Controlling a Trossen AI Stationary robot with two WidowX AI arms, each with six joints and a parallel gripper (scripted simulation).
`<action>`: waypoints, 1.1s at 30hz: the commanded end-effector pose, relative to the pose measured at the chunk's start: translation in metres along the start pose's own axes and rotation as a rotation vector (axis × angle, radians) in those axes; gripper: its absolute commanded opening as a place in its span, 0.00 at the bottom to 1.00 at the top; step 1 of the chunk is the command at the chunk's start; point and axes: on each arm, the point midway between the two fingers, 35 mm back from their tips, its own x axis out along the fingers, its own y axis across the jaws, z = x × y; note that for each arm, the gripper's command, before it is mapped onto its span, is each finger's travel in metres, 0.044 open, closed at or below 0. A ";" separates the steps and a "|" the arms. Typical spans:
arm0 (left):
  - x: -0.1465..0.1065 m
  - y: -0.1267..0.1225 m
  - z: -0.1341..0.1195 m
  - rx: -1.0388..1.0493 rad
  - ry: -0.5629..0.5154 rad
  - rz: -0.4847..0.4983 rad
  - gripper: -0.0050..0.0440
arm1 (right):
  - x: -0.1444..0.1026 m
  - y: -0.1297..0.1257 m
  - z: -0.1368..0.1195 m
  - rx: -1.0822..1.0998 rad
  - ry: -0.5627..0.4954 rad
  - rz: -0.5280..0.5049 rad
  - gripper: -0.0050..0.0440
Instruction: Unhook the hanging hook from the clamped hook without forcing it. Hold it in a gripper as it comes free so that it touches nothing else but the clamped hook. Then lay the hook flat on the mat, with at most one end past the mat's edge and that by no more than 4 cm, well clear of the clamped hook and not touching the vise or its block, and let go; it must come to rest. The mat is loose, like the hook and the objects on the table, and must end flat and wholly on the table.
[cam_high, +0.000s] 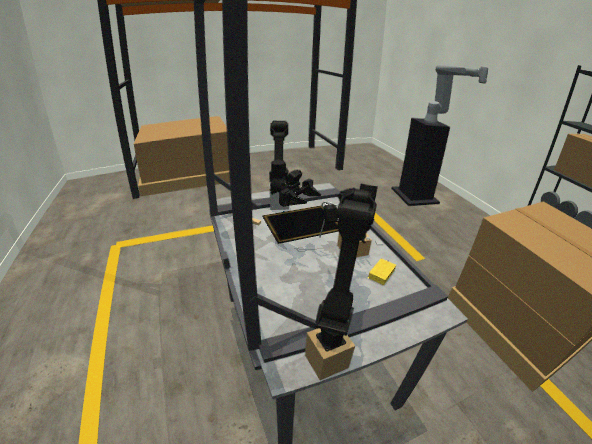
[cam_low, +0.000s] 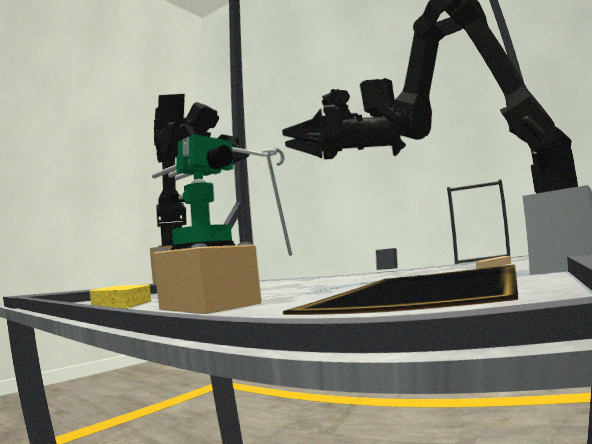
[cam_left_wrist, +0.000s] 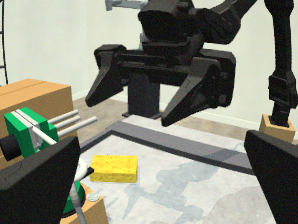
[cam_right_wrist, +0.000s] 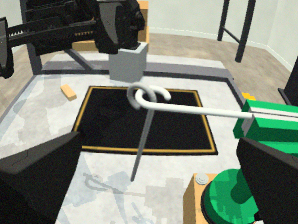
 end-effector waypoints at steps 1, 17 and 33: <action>0.003 0.007 -0.035 -0.009 -0.005 0.126 1.00 | -0.003 -0.001 0.014 -0.017 -0.030 -0.002 1.00; -0.002 0.044 -0.108 0.018 -0.018 0.395 1.00 | -0.003 -0.001 0.014 -0.017 -0.030 -0.002 1.00; 0.020 0.052 -0.109 0.019 -0.020 0.413 1.00 | -0.003 -0.001 0.014 -0.017 -0.030 -0.002 1.00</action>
